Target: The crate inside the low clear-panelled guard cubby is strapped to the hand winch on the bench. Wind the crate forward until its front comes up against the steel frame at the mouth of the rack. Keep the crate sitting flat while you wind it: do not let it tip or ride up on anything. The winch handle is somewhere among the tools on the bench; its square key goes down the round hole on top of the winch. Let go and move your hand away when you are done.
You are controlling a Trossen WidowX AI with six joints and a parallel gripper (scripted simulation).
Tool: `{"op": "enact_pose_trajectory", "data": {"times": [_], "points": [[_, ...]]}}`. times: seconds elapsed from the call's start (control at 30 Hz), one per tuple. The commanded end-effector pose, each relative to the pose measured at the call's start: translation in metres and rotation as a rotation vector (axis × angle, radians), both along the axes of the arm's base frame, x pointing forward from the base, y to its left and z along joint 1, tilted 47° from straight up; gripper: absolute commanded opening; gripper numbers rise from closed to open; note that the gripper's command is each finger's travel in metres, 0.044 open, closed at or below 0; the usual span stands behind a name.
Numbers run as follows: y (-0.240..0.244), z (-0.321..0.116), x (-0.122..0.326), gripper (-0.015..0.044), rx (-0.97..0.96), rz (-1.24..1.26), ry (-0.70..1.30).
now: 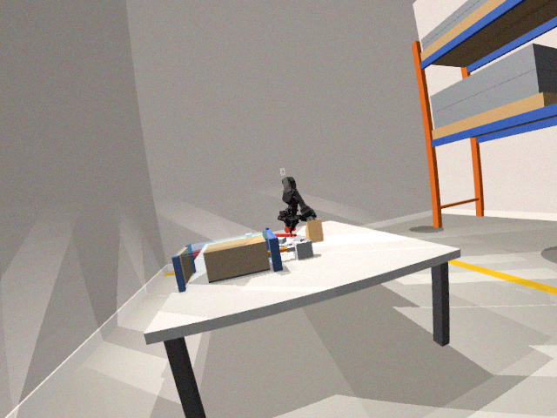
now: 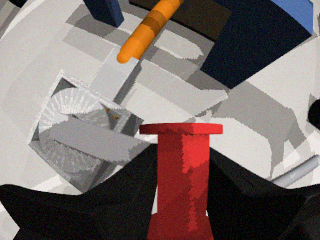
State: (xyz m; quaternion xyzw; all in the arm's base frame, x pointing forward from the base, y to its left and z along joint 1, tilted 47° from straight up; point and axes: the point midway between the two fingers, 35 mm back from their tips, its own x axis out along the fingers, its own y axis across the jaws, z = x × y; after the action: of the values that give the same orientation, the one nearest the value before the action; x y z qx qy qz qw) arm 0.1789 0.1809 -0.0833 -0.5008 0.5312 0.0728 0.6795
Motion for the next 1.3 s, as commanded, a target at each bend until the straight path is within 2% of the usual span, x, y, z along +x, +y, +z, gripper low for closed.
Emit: {"op": "enact_pose_trajectory", "data": {"times": [0.0,1.27], "points": [[0.006,-0.005,0.015,0.0000,0.014,-0.012,-0.023],[0.040,-0.032,0.050,0.0000,0.017,-0.012,-0.025]]}}
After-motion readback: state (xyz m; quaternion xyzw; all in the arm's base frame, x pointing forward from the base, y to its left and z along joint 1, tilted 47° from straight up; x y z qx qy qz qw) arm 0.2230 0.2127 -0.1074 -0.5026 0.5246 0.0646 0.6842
